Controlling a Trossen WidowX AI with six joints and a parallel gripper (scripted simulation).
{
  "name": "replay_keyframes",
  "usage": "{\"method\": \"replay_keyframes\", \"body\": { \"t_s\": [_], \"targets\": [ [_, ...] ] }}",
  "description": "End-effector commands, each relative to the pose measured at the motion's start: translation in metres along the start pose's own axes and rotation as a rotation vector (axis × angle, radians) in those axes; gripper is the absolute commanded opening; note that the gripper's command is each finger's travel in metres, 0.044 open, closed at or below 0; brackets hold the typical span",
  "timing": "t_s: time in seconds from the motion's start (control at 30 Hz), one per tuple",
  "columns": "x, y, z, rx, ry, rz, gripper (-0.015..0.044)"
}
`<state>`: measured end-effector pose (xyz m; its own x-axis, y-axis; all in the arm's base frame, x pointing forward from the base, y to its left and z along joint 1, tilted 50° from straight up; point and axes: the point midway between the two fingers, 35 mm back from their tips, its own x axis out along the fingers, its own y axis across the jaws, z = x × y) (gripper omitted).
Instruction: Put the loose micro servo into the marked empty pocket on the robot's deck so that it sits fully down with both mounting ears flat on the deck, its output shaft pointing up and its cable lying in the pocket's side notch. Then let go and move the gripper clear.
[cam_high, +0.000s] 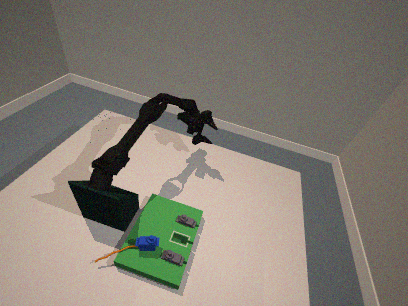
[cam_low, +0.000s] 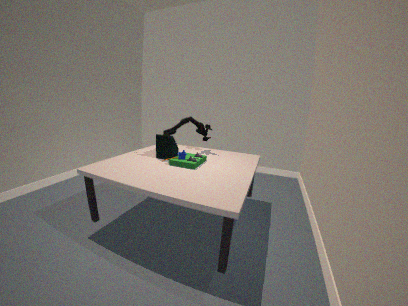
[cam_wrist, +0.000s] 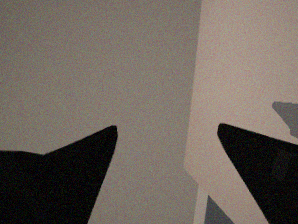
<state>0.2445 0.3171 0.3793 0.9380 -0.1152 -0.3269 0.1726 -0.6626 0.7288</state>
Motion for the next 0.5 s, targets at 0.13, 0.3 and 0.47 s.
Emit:
{"method": "replay_keyframes", "body": {
  "t_s": [0.13, 0.3, 0.47],
  "targets": [
    [0.008, -0.002, 0.004, 0.046, -0.022, -0.005, 0.0440],
    [0.023, -0.008, 0.010, 0.158, -0.063, -0.024, 0.0440],
    [0.040, -0.016, 0.020, 0.269, -0.115, -0.031, 0.0440]
  ]
}}
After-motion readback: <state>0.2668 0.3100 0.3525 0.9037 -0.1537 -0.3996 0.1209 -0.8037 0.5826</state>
